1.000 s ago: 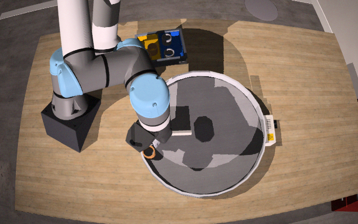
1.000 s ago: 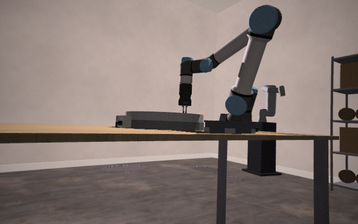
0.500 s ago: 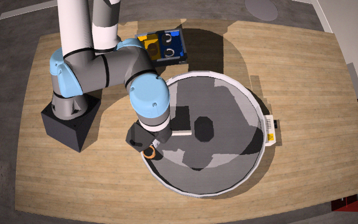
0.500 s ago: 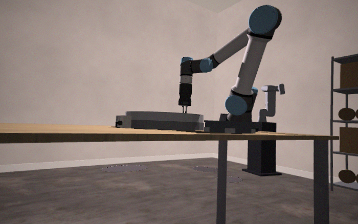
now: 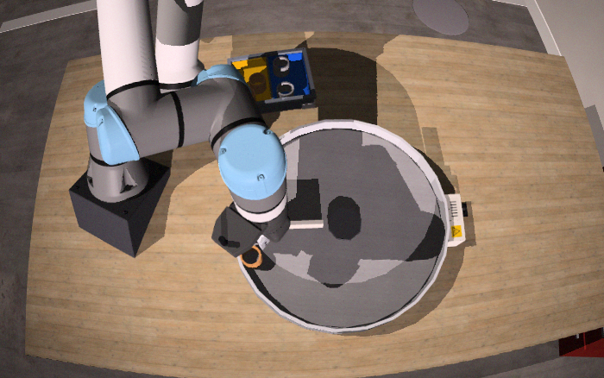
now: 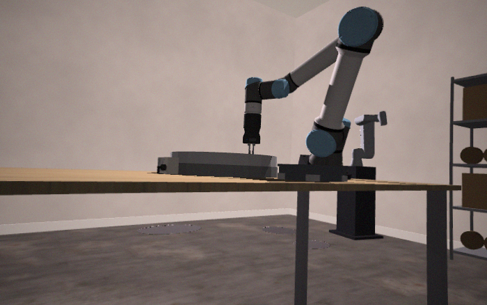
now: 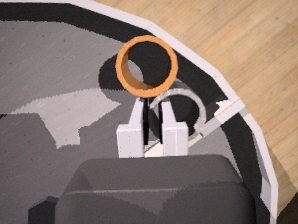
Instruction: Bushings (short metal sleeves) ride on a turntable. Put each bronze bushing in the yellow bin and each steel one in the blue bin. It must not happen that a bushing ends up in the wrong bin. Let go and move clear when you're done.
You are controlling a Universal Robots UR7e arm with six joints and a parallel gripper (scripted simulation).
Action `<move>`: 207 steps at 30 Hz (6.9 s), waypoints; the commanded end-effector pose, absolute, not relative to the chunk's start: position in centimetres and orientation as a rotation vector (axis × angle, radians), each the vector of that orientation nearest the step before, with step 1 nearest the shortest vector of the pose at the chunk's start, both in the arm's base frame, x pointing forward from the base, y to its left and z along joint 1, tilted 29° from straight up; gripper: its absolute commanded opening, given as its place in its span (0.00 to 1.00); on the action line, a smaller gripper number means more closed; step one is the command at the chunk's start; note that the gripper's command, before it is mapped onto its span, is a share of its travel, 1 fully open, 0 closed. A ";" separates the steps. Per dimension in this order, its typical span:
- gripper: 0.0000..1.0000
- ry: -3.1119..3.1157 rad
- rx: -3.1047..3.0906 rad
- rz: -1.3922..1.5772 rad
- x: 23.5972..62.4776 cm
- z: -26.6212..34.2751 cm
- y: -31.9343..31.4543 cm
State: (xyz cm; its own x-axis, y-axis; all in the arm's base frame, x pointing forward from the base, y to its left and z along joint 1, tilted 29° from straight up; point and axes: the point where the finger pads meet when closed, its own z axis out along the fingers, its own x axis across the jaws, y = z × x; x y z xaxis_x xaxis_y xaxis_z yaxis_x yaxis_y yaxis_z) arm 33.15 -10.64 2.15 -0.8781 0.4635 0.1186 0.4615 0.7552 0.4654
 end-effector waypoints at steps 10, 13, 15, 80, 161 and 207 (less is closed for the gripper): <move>0.00 2.940 0.775 0.781 33.1 2.6 -10.9; 0.00 2.940 0.775 0.781 33.1 2.6 -10.9; 0.00 2.940 0.775 0.781 33.1 2.6 -10.9; 0.00 2.940 0.775 0.781 32.9 4.2 -11.7; 0.00 2.940 0.775 0.781 32.7 5.8 -12.6; 0.00 2.940 0.775 0.781 32.2 8.9 -14.2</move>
